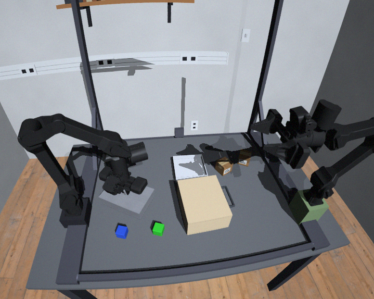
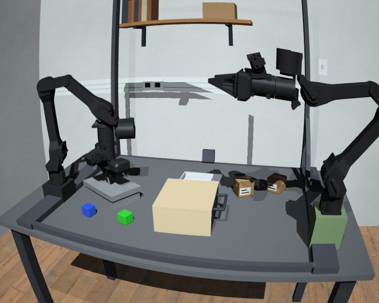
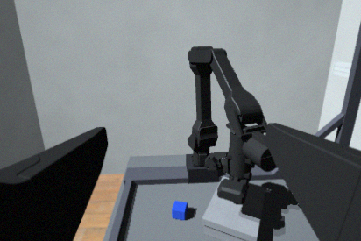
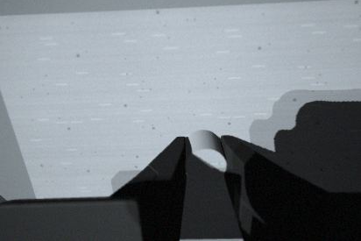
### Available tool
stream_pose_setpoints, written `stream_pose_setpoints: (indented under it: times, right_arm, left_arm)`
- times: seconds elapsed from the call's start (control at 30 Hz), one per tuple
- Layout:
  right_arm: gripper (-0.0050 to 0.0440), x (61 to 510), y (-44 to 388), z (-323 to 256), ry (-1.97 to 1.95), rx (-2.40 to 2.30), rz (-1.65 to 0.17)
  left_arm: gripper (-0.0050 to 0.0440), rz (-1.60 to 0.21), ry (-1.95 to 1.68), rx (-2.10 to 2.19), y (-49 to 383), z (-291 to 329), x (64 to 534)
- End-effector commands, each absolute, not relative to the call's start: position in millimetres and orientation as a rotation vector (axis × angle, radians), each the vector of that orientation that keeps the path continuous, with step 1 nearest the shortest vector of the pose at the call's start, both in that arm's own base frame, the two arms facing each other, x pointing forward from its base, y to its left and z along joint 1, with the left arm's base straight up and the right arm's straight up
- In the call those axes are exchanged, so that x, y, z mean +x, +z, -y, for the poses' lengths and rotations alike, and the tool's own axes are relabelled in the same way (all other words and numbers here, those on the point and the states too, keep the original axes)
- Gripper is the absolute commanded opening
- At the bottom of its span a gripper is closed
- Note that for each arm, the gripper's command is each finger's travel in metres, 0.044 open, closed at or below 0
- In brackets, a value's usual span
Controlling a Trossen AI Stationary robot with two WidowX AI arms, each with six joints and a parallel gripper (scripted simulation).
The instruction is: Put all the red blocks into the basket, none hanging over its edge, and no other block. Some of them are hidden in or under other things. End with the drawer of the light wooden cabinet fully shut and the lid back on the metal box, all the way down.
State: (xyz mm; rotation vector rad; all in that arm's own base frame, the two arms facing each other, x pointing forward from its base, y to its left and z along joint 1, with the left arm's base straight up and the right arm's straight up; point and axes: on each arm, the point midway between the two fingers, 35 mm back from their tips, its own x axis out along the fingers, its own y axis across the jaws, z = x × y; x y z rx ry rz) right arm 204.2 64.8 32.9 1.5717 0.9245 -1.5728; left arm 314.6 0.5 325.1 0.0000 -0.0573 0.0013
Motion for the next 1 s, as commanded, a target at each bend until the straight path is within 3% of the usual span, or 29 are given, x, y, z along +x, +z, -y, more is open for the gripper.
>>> stream_pose_setpoints:
  times: [0.0, 0.7, 0.97]
  right_arm:
    - [0.0, 211.1, 40.1, -68.6, -1.538, 1.602, -0.921]
    - [-0.0005, 211.8, 52.8, -68.6, -1.529, 1.61, -0.917]
    - [-0.005, 211.8, 63.2, -68.5, -1.527, 1.611, -0.916]
  left_arm:
    - [0.04, 0.091, -0.003, -0.003, 337.4, 0.5, 310.5]
    - [0.04, 0.091, -0.003, -0.003, 337.4, 0.5, 310.5]
    - [0.04, 0.091, -0.003, -0.003, 337.4, 0.5, 310.5]
